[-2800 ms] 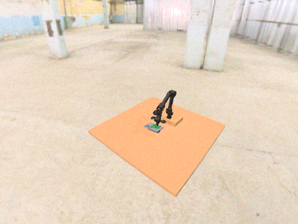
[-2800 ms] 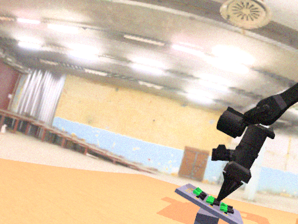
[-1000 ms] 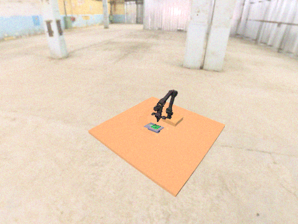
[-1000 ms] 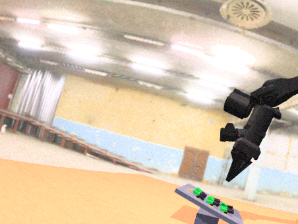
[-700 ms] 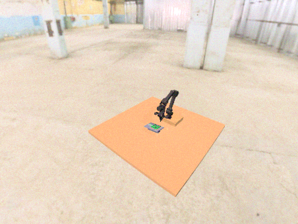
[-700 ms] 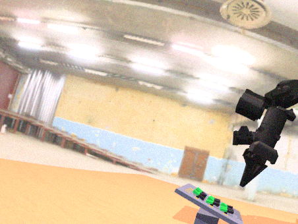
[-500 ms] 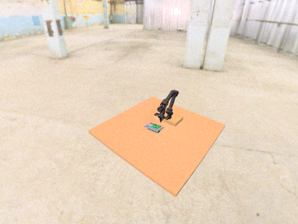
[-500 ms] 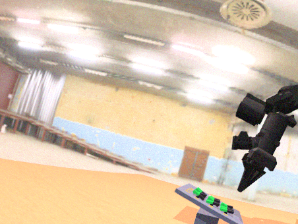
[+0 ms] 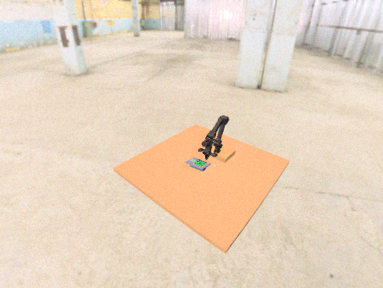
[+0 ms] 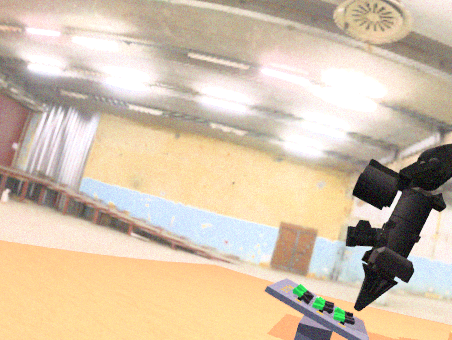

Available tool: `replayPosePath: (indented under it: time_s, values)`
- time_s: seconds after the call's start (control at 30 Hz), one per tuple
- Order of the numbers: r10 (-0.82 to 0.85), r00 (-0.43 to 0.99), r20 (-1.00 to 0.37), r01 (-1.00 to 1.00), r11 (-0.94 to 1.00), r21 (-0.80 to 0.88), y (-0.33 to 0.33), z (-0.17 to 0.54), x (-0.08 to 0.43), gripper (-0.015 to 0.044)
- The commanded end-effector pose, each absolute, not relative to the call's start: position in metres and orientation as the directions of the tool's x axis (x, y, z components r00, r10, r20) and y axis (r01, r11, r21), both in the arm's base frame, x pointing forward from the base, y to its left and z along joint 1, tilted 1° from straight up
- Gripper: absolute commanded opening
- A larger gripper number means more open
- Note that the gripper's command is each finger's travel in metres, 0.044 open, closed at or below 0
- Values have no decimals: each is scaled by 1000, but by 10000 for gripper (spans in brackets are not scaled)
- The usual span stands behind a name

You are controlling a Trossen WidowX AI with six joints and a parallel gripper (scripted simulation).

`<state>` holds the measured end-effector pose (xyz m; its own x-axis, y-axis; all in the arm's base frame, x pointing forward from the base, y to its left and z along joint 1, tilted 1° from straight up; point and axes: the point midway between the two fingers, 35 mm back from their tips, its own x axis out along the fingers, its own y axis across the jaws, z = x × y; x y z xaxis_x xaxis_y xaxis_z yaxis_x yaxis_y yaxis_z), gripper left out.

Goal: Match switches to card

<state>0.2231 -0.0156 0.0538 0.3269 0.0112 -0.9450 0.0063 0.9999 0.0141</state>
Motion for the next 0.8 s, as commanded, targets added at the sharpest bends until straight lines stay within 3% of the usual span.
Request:
replayPosePath:
  time_s: [0.0, 0.77]
  values:
    - [8, 325, -946, 11, 1000, 12, -16, 48, 224, 0]
    - [8, 325, -946, 11, 1000, 12, -16, 38, 227, 0]
